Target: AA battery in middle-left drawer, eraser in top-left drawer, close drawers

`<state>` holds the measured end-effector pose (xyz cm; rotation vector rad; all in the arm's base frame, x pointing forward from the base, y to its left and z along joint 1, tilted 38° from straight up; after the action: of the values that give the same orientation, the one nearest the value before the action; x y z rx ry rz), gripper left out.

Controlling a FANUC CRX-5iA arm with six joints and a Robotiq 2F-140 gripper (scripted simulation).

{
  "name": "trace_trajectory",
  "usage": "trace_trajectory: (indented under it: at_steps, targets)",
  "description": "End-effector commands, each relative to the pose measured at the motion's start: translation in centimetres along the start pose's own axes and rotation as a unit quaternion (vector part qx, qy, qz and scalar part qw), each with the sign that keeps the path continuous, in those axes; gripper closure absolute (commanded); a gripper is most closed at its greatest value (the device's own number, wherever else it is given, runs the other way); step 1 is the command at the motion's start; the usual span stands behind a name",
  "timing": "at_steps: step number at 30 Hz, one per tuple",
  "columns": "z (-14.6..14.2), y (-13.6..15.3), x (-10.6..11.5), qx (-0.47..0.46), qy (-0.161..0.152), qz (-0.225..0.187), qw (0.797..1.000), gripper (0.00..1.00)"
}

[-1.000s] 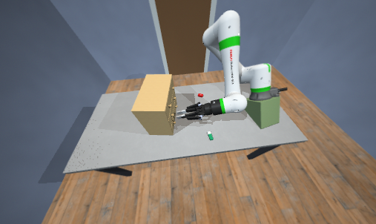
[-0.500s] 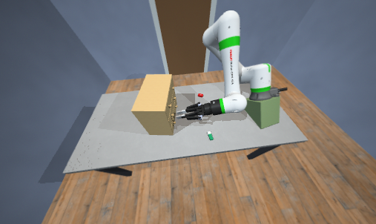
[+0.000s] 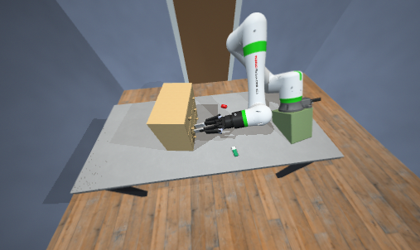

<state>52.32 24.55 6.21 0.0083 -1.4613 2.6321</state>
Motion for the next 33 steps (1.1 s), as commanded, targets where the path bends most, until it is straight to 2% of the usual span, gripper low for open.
trace_trajectory:
  at_steps: [1,8,33]
  targets:
    - [-0.03,-0.21,-0.52,0.0,0.0,0.0,1.0,0.8]
    - [-0.04,-0.49,-1.31,0.0,0.0,0.0,1.0,0.8]
    - [-0.04,-0.56,-1.49,0.0,0.0,0.0,1.0,0.8]
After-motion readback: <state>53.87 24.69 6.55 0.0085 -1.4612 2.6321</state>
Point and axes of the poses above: the point where the finger pads meet when closed, its own x axis back along the fingers, its own z axis across the jaws, y = z × x, the point moved 9 cm from there along x, back along the fingers, and after that the axes turned 3 degrees about -x, right-handed, at the moved point
